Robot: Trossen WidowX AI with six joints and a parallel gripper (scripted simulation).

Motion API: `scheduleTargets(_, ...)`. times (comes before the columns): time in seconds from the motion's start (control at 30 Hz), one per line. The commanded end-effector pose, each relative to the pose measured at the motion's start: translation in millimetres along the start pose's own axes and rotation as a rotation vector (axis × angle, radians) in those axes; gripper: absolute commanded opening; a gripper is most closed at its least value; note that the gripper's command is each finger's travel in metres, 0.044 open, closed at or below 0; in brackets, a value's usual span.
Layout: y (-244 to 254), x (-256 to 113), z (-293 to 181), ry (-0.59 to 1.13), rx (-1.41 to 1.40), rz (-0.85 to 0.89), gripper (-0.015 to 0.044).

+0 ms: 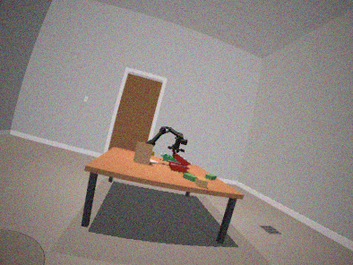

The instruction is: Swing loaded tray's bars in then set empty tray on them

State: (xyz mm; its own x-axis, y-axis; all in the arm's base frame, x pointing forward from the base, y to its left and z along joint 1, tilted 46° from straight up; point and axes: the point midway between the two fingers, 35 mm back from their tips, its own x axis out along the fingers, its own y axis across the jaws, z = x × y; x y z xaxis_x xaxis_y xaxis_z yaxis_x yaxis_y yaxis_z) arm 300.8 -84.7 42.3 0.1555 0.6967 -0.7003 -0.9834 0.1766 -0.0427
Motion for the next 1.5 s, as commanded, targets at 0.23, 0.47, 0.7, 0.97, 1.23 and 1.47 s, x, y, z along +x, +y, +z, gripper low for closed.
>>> scheduleTargets(0.23, 6.2, 8.9, 1.6, 0.003, -0.005, 0.001, 0.0)
scheduleTargets(0.47, 9.3, 14.6, 1.7, 0.003, -0.005, 0.001, 0.0)
scheduleTargets(0.7, 12.7, 21.9, 1.9, 0.003, -0.005, 0.001, 0.0)
scheduleTargets(0.97, 13.9, 24.9, 2.0, 0.003, -0.005, 0.001, 0.0)
scheduleTargets(1.23, 16.2, 30.7, 2.1, 0.003, -0.005, 0.001, 0.0)
scheduleTargets(1.47, 18.2, 37.2, 2.3, 0.002, -0.005, 0.001, 0.0)
